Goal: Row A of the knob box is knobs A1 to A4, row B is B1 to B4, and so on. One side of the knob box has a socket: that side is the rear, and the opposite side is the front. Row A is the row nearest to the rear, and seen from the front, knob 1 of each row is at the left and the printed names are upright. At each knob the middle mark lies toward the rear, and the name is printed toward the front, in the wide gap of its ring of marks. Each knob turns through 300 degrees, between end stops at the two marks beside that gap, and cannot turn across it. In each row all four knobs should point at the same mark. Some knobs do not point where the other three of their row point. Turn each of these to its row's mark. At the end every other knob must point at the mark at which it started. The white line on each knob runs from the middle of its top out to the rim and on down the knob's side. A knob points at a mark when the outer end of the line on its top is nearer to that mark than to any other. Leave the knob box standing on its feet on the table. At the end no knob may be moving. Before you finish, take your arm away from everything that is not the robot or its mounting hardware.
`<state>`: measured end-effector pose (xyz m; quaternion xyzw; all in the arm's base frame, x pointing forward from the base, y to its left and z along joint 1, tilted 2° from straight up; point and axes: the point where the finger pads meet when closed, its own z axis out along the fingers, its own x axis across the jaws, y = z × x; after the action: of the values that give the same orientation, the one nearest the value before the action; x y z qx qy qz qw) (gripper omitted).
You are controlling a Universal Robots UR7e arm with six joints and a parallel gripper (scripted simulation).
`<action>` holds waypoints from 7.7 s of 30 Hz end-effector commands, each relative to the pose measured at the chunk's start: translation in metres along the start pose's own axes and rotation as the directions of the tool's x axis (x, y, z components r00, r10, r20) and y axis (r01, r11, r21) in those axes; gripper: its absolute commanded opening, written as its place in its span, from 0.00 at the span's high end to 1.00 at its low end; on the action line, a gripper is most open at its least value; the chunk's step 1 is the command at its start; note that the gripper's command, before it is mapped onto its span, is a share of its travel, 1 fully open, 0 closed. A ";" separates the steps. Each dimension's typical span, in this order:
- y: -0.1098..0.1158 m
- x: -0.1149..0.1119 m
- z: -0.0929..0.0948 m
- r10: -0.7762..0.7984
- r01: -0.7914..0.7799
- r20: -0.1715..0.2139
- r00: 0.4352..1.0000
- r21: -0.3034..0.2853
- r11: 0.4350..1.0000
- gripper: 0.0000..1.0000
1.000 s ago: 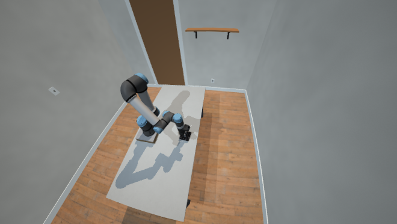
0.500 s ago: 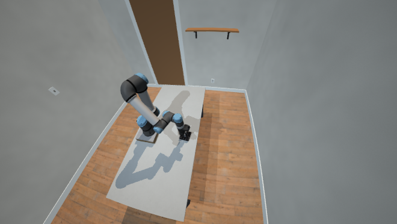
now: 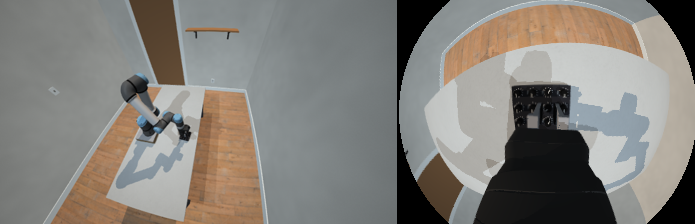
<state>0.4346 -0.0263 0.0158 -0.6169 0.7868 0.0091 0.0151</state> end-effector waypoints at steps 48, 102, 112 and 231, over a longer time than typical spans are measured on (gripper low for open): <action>0.000 0.000 0.011 0.000 0.000 0.000 1.000 0.001 1.000 0.54; 0.000 0.000 0.011 -0.016 0.016 0.000 1.000 0.001 1.000 0.70; 0.000 0.000 0.011 -0.052 0.052 0.000 0.999 0.001 0.999 0.70; 0.000 0.000 0.011 -0.998 0.998 -0.001 -0.070 0.000 -0.070 0.70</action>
<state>0.4346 -0.0259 0.0045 -0.9956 0.0920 -0.0046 0.0170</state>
